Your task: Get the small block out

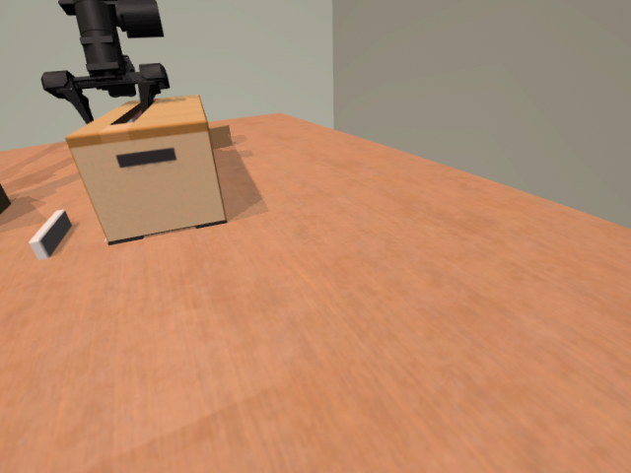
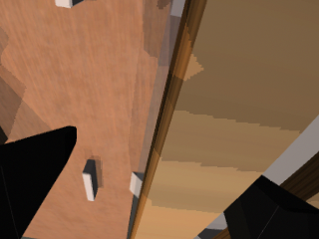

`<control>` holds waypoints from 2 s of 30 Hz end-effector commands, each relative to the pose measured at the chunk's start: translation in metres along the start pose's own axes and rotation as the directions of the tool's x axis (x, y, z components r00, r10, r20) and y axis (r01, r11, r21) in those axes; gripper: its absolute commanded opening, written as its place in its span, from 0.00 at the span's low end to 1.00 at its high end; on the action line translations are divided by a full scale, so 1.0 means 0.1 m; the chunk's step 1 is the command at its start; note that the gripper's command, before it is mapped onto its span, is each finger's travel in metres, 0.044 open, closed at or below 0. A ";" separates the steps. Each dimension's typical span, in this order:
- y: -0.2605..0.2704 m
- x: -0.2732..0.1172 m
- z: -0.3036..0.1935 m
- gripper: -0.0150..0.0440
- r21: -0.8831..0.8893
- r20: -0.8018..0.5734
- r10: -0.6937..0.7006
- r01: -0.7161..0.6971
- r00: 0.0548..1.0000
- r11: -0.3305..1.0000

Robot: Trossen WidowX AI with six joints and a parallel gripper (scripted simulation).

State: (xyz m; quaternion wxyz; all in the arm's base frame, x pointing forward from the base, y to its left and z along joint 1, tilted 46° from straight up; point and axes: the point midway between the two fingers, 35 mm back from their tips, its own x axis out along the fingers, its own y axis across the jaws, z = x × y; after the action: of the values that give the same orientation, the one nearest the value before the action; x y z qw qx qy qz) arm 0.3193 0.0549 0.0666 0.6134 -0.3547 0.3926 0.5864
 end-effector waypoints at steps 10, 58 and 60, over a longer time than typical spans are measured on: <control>0.01 0.09 -0.12 0.93 0.000 0.000 0.002 -0.002 1.000 1.000; 0.03 0.31 -0.74 0.93 0.000 -0.003 0.002 -0.002 1.000 1.000; 0.03 0.32 -0.76 0.93 0.000 -0.003 0.002 -0.002 1.000 1.000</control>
State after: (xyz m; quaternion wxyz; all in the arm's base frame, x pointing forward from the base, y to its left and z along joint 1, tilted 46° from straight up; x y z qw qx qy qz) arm 0.3117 0.0043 0.0074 0.6117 -0.3550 0.3945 0.5867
